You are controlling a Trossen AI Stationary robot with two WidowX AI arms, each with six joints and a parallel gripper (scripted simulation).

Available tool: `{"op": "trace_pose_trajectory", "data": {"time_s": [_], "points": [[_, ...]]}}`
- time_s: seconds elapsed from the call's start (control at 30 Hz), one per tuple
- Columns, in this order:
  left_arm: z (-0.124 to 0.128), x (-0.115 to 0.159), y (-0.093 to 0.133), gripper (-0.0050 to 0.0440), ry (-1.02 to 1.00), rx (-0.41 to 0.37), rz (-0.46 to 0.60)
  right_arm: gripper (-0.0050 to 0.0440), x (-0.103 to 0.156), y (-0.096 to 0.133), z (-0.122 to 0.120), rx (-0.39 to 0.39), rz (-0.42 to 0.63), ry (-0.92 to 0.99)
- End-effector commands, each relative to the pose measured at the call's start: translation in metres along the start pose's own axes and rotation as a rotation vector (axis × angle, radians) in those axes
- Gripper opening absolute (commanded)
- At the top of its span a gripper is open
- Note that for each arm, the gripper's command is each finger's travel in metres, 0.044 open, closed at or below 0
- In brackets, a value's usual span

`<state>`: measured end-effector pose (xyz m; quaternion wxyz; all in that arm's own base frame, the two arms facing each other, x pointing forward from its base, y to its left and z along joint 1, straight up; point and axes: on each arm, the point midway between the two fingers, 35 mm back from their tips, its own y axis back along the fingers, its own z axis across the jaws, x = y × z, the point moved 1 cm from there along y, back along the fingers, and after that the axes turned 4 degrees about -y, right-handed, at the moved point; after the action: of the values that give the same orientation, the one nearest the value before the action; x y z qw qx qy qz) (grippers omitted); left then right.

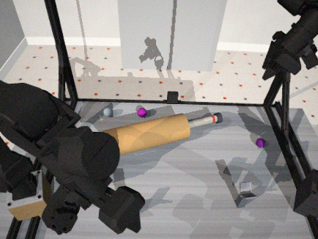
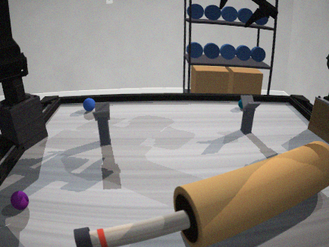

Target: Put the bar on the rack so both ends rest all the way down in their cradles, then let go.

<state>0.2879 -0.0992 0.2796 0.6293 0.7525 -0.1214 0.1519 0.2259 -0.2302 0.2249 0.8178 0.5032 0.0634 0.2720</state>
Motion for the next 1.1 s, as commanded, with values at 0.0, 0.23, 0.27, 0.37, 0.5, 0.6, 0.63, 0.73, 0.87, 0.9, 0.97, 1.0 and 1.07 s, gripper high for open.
{"op": "trace_pose_trajectory", "data": {"time_s": [0.0,0.23,0.27,0.37,0.5,0.6,0.63,0.73,0.87,0.9,0.97,1.0,1.07], "points": [[0.0,0.0,0.0,0.0329,0.0,0.0,0.0,0.044,0.0,0.0,0.0,0.0,0.0,0.0],[0.0,0.0,0.0,0.044,0.0,0.0,0.0,0.044,0.0,0.0,0.0,0.0,0.0,0.0],[0.0,0.0,0.0,0.044,0.0,0.0,0.0,0.044,0.0,0.0,0.0,0.0,0.0,0.0],[0.0,0.0,0.0,0.044,0.0,0.0,0.0,0.044,0.0,0.0,0.0,0.0,0.0,0.0],[0.0,0.0,0.0,0.044,0.0,0.0,0.0,0.044,0.0,0.0,0.0,0.0,0.0,0.0],[0.0,0.0,0.0,0.044,0.0,0.0,0.0,0.044,0.0,0.0,0.0,0.0,0.0,0.0],[0.0,0.0,0.0,0.044,0.0,0.0,0.0,0.044,0.0,0.0,0.0,0.0,0.0,0.0],[0.0,0.0,0.0,0.044,0.0,0.0,0.0,0.044,0.0,0.0,0.0,0.0,0.0,0.0],[0.0,0.0,0.0,0.044,0.0,0.0,0.0,0.044,0.0,0.0,0.0,0.0,0.0,0.0],[0.0,0.0,0.0,0.044,0.0,0.0,0.0,0.044,0.0,0.0,0.0,0.0,0.0,0.0],[0.0,0.0,0.0,0.044,0.0,0.0,0.0,0.044,0.0,0.0,0.0,0.0,0.0,0.0],[0.0,0.0,0.0,0.044,0.0,0.0,0.0,0.044,0.0,0.0,0.0,0.0,0.0,0.0],[0.0,0.0,0.0,0.044,0.0,0.0,0.0,0.044,0.0,0.0,0.0,0.0,0.0,0.0]]}}
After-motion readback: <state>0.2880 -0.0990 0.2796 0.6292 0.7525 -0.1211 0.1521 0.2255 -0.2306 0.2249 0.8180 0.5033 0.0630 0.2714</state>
